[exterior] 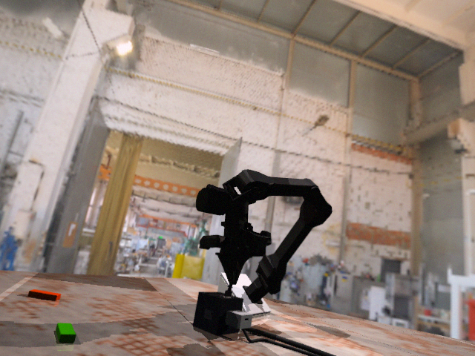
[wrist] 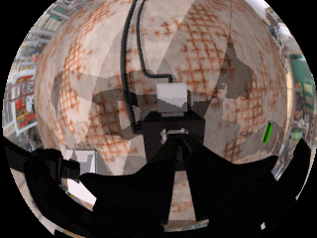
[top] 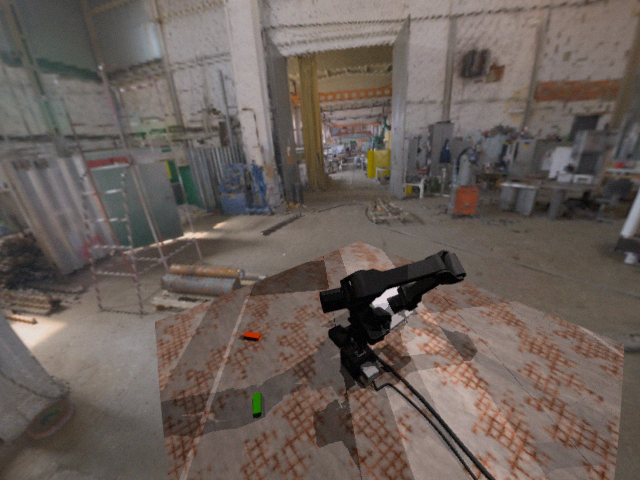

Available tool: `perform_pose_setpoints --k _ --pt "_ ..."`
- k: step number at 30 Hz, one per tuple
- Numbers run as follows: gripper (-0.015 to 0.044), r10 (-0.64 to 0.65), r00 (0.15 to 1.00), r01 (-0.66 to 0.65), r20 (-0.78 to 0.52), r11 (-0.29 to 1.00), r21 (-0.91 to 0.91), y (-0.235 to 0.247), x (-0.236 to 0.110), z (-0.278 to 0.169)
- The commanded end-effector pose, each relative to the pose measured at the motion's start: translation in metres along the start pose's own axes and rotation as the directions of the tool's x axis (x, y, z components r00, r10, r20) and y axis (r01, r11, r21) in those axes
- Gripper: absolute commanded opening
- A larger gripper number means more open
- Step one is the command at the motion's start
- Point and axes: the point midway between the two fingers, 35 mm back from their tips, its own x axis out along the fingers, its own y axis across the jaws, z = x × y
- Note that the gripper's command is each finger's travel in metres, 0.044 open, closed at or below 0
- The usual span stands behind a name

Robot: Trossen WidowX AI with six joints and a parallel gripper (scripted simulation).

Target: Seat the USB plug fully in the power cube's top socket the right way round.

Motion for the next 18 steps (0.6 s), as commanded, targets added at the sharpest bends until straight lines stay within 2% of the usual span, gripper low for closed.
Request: perform_pose_setpoints --k 1,2,18 --pt "0.0079 0.000 1.000 0.000 0.000 1.000 0.000 0.0000 0.0000 0.0000" --pt "0.0095 0.000 1.000 0.000 0.000 1.000 0.000 0.0000 0.0000 0.0000" --pt "0.0095 0.000 1.000 0.000 0.000 1.000 0.000 0.0000 0.0000 0.0000"
